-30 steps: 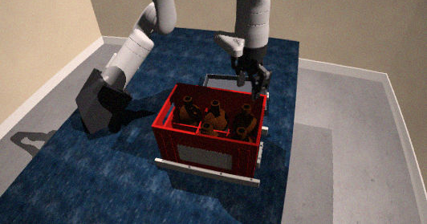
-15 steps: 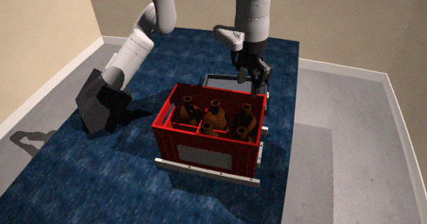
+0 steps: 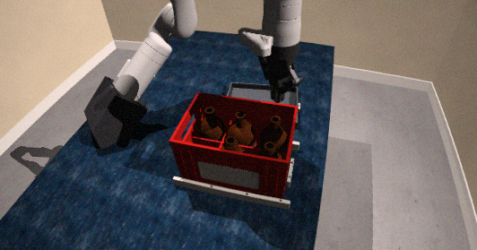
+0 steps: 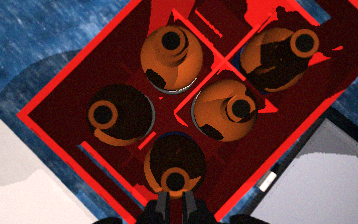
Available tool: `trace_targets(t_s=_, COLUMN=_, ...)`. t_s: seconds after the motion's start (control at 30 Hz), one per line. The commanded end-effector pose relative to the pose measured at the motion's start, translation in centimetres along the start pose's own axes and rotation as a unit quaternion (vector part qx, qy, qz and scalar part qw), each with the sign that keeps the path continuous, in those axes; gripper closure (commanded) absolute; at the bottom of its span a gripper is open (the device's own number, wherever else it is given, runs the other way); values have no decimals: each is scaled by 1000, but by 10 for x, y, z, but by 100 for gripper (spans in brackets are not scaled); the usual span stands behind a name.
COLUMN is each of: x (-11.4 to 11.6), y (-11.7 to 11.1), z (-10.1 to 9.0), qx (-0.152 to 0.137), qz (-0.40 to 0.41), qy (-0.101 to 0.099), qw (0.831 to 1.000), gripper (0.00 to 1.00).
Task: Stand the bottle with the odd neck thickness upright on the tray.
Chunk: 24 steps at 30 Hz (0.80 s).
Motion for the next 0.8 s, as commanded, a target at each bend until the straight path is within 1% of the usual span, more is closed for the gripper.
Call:
trace_targets(t_s=0.0, x=0, y=0, z=-1, qx=0, qz=0, qy=-1, qw=1000, gripper=100)
trace_targets(t_s=0.5, x=0, y=0, z=-1, qx=0, qz=0, qy=-1, qw=1000, gripper=100)
trace_targets(t_s=0.57, x=-1, y=-5, z=-1, qx=0, qz=1, qy=-1, qw=1000, gripper=100)
trace_targets(t_s=0.63, x=-1, y=-5, z=-1, qx=0, qz=1, qy=-1, qw=1000, gripper=100)
trace_targets(t_s=0.67, x=-2, y=-15, z=-2, qx=1, qz=1, qy=-2, qw=1000, gripper=100)
trace_targets(t_s=0.7, x=-2, y=-31, z=-3, qx=2, qz=3, qy=-3, qw=1000, gripper=100)
trace_targets(t_s=0.73, x=-2, y=-53, z=-5, qx=4, qz=4, qy=-4, qw=1000, gripper=100)
trace_targets(t_s=0.77, x=-2, y=-64, z=-5, qx=4, qz=4, qy=-4, qw=1000, gripper=100)
Point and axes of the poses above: the point where the finger pads meet when closed, its own z axis out along the fingers, its own x axis across the jaws, y = z × x, the point moved 2 cm from there along -z, back along the fingers, and after that the axes turned 10 degrees about z, right-handed, at the moved point
